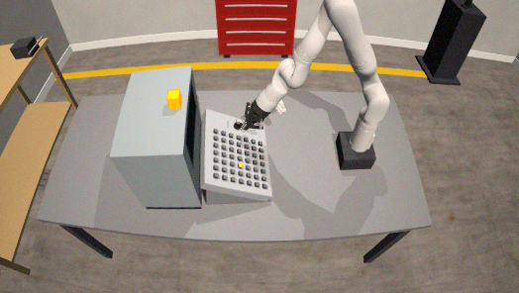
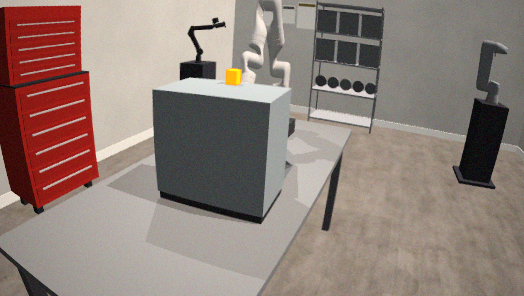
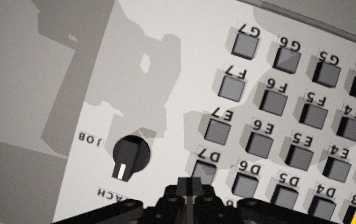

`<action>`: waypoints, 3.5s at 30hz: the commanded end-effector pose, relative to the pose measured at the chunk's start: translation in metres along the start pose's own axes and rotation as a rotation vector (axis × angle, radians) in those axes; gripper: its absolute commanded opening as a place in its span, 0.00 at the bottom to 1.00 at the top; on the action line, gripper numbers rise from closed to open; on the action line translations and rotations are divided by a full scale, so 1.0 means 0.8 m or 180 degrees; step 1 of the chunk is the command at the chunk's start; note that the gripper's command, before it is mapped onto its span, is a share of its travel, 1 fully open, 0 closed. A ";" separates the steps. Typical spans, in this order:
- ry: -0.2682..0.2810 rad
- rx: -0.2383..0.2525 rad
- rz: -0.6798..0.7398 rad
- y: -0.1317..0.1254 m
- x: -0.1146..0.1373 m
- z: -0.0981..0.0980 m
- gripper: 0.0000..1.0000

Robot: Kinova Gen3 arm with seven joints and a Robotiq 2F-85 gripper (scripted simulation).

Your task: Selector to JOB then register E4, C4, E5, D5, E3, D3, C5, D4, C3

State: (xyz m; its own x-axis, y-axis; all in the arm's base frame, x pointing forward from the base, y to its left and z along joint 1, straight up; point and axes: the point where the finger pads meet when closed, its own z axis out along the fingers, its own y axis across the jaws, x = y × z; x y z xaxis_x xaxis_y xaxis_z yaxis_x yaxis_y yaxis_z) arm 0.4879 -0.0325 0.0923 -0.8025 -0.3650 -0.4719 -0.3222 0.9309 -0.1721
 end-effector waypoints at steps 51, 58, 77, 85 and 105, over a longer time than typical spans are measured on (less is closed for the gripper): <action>0.0040 -0.0023 0.1042 -0.058 0.015 -0.006 0.60; 0.0040 -0.0023 0.1042 -0.058 0.015 -0.006 0.60; 0.0040 -0.0023 0.1042 -0.058 0.015 -0.006 0.60; 0.0040 -0.0023 0.1042 -0.058 0.015 -0.006 0.60; 0.0018 -0.0027 0.1042 -0.058 0.012 0.008 0.60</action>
State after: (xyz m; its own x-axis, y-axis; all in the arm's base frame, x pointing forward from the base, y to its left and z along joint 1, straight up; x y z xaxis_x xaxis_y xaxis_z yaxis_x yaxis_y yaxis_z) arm 0.4937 -0.0809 0.0927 -0.8697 -0.0400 -0.4919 -0.0442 0.9990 -0.0029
